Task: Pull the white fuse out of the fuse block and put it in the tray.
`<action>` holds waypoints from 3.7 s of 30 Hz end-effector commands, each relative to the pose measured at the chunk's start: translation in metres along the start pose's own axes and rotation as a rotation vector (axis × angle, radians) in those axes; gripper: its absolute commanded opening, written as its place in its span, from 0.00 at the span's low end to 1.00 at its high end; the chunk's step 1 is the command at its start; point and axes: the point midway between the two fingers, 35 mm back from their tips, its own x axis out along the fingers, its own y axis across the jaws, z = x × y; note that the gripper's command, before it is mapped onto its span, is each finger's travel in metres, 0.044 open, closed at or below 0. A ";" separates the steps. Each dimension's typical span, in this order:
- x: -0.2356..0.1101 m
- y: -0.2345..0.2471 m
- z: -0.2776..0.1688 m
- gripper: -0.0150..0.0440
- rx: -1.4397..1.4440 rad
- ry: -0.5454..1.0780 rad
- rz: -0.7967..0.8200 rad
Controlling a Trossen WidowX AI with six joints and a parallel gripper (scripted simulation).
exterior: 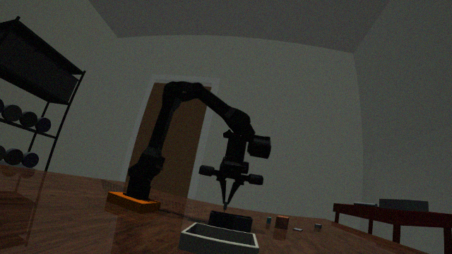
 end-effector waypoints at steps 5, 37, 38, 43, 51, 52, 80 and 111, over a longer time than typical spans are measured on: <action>-0.008 0.002 0.001 0.25 0.003 -0.006 0.007; -0.028 0.018 0.081 0.25 0.003 -0.015 0.009; -0.028 0.019 0.087 0.25 0.003 -0.015 0.009; -0.029 0.018 0.115 0.25 0.003 -0.018 0.008; -0.029 0.012 0.161 0.25 0.002 -0.022 0.008; -0.029 0.011 0.167 0.25 0.002 -0.023 0.008; -0.004 -0.002 0.211 0.25 0.002 -0.026 0.006; -0.029 -0.002 0.210 0.81 0.002 -0.026 0.006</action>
